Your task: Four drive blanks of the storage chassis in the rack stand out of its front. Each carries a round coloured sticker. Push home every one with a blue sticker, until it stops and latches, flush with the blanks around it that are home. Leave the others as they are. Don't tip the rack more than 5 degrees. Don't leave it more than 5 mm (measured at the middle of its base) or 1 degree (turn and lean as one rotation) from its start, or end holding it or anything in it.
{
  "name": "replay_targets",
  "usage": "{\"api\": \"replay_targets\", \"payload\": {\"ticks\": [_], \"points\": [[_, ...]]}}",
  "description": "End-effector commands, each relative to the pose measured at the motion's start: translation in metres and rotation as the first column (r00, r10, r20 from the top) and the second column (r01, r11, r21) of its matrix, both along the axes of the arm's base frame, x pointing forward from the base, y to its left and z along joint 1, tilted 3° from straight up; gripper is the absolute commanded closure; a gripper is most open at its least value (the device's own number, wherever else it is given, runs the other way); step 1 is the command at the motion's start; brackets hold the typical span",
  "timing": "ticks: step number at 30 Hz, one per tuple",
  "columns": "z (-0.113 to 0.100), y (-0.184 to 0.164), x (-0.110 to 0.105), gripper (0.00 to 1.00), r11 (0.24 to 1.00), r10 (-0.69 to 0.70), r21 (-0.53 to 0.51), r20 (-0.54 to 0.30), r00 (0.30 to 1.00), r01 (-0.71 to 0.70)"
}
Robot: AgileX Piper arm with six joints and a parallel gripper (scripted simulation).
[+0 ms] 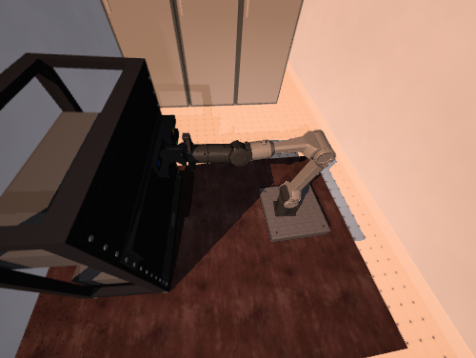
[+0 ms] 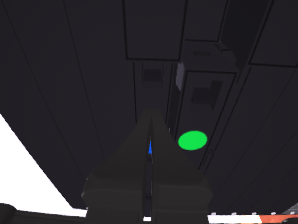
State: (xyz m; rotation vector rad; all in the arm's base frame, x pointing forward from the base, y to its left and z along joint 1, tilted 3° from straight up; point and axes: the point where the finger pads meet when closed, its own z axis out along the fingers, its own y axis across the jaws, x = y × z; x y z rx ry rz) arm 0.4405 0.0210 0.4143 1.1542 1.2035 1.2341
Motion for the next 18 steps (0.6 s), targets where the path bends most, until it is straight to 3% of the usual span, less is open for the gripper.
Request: {"api": "replay_targets", "payload": {"ticks": [1, 18], "points": [[0.0015, -0.001, 0.0012, 1.0, 1.0, -0.003, 0.001, 0.005, 1.0, 0.003], [0.0018, -0.0011, 0.0041, 1.0, 1.0, -0.003, 0.001, 0.005, 1.0, 0.003]]}}
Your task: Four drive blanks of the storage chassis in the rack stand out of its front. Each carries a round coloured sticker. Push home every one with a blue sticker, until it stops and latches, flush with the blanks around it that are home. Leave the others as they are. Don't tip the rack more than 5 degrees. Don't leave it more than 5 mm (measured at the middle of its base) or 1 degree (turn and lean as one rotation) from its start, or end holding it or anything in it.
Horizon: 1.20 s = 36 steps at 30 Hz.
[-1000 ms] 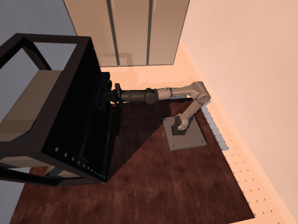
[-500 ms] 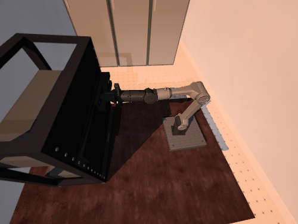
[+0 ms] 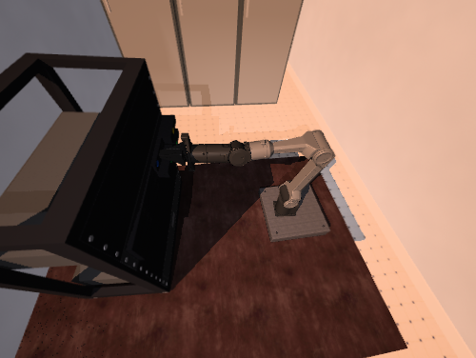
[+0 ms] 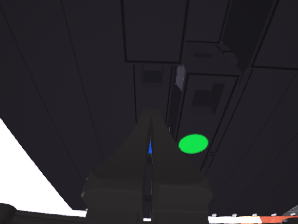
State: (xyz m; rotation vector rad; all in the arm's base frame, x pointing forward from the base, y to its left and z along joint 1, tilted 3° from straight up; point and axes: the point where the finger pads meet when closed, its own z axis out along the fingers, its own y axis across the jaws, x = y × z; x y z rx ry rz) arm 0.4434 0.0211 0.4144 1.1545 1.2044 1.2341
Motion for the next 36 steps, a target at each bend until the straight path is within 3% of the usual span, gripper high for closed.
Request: {"api": "replay_targets", "payload": {"ticks": [1, 36], "points": [[0.0017, -0.0012, 0.0013, 1.0, 1.0, -0.003, 0.001, 0.005, 1.0, 0.003], [0.0024, -0.0014, 0.0072, 1.0, 1.0, -0.003, 0.001, 0.005, 1.0, 0.003]]}}
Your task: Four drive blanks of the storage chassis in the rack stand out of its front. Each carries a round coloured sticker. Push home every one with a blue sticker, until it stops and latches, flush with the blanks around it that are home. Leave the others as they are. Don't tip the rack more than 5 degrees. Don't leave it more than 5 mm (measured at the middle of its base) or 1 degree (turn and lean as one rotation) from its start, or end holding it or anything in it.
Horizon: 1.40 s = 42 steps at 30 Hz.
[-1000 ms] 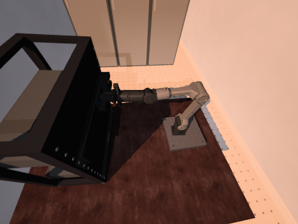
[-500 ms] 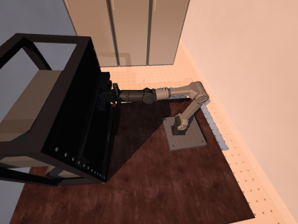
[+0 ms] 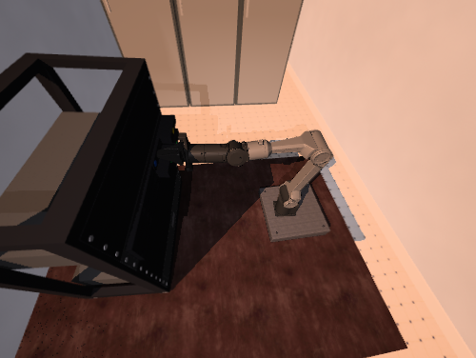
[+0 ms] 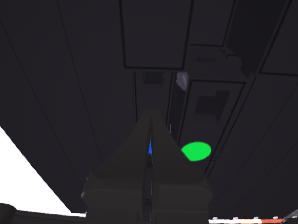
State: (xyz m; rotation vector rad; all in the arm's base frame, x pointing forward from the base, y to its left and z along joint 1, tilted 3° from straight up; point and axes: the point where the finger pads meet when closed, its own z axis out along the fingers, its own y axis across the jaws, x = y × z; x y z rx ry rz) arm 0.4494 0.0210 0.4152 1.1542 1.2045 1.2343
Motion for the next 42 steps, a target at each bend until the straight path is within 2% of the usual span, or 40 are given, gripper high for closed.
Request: {"api": "replay_targets", "payload": {"ticks": [1, 25, 32, 35, 42], "points": [[0.002, -0.001, 0.001, 1.0, 1.0, -0.004, 0.001, 0.005, 1.0, 0.004], [0.001, -0.001, 0.005, 1.0, 1.0, -0.004, 0.001, 0.005, 1.0, 0.004], [0.001, -0.001, -0.002, 1.0, 1.0, -0.004, 0.001, 0.005, 1.0, 0.004], [0.0, -0.002, -0.015, 1.0, 1.0, -0.004, 0.001, 0.005, 1.0, 0.004], [-0.002, -0.003, -0.062, 1.0, 1.0, -0.004, 0.001, 0.005, 1.0, 0.004]]}}
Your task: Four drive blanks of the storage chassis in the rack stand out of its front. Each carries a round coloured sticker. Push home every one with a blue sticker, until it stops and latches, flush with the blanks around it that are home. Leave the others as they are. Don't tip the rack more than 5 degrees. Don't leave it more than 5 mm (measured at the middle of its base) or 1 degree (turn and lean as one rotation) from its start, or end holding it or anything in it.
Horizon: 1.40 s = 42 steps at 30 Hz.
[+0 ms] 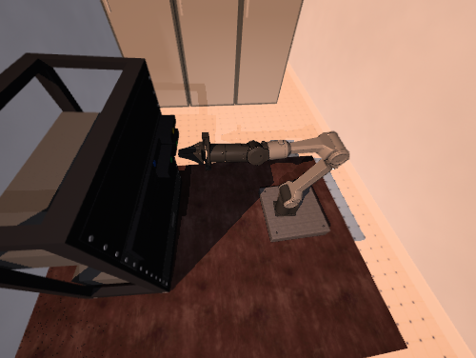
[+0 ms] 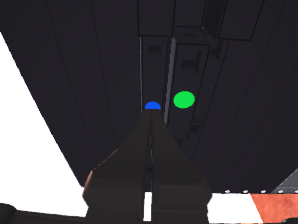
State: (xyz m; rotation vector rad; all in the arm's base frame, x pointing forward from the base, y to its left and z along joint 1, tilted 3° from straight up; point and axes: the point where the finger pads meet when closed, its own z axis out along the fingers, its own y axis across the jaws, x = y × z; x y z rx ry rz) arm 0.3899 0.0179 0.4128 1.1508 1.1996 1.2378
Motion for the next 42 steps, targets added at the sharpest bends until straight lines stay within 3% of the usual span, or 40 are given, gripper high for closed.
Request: {"api": "replay_targets", "payload": {"ticks": [1, 15, 42], "points": [[0.0, 0.0, -0.008, 1.0, 1.0, -0.004, 0.0, -0.001, 1.0, 0.004], [-0.001, 0.0, -0.041, 1.0, 1.0, -0.004, 0.0, -0.001, 1.0, 0.004], [-0.005, -0.002, -0.061, 1.0, 1.0, -0.003, 0.0, 0.001, 1.0, 0.003]]}}
